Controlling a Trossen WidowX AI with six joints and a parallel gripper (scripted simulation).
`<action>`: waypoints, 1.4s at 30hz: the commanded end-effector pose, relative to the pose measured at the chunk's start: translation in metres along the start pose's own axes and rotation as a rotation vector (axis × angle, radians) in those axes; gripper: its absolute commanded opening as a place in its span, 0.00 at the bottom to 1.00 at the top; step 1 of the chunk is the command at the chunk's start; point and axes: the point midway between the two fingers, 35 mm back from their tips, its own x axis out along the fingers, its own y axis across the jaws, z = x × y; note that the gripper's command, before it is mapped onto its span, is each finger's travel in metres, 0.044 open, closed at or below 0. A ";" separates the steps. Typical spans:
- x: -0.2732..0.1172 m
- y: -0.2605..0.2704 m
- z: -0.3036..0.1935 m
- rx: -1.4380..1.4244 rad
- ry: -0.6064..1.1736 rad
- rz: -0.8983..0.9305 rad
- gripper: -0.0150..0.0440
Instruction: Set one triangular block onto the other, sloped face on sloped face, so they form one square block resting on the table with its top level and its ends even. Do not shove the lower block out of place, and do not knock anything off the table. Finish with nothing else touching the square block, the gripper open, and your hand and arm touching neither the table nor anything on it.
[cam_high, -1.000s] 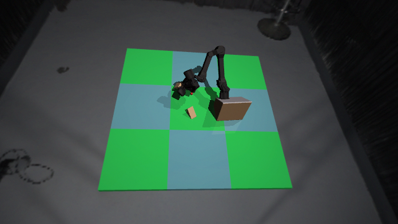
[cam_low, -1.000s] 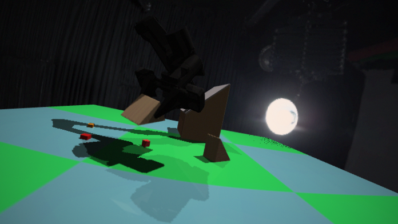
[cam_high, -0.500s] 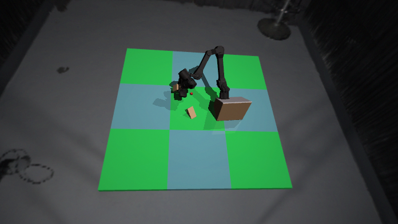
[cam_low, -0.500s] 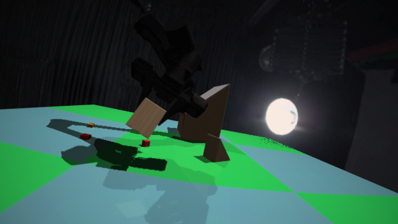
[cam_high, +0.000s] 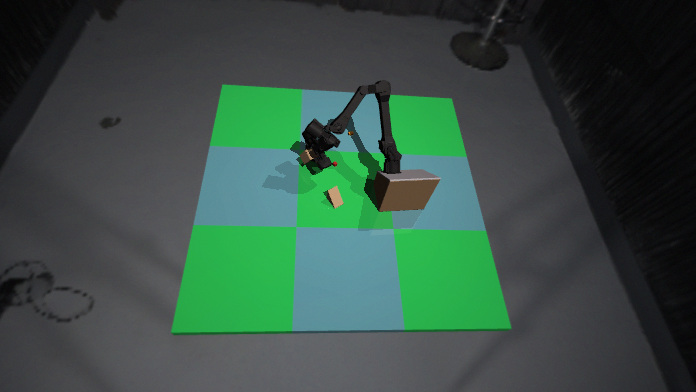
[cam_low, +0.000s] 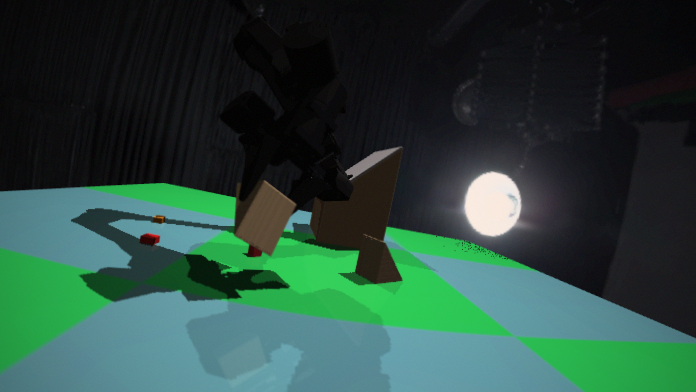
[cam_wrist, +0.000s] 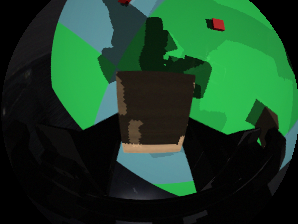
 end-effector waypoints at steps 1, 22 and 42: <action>0.001 0.002 -0.002 -0.143 -0.002 -0.040 0.25; -0.004 0.008 0.007 -0.827 0.024 -0.253 0.25; -0.023 0.019 0.032 -1.447 0.152 -0.485 0.25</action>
